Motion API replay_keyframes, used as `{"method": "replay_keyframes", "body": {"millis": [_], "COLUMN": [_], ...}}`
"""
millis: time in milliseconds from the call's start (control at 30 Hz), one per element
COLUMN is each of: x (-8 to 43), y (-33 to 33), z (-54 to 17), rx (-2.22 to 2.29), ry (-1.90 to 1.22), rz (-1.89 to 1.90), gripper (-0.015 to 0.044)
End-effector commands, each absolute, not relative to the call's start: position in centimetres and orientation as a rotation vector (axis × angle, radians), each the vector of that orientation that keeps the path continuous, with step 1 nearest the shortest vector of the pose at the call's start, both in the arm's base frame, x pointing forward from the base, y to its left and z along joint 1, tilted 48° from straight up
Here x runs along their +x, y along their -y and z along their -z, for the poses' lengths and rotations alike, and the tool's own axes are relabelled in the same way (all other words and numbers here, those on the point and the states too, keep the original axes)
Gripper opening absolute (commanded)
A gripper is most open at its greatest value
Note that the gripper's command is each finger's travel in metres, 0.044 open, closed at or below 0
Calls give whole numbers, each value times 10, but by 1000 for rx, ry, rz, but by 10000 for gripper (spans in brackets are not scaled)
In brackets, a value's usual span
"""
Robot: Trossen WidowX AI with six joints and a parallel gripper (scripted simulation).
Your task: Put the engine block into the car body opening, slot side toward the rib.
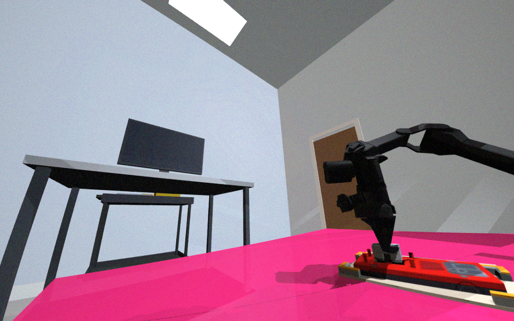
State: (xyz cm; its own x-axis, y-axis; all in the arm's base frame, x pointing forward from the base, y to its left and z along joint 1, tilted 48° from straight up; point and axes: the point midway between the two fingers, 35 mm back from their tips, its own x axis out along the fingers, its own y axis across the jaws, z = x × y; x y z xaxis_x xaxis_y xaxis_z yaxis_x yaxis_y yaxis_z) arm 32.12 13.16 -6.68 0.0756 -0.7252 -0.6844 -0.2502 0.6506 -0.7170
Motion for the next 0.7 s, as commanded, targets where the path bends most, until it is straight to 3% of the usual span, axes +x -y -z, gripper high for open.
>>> {"method": "replay_keyframes", "body": {"millis": [0,667], "x": [322,322], "y": [-131,-128], "z": [66,69], "rx": [-860,-861], "ry": [-1490,-1490], "rz": [429,429], "gripper": [159,159]}}
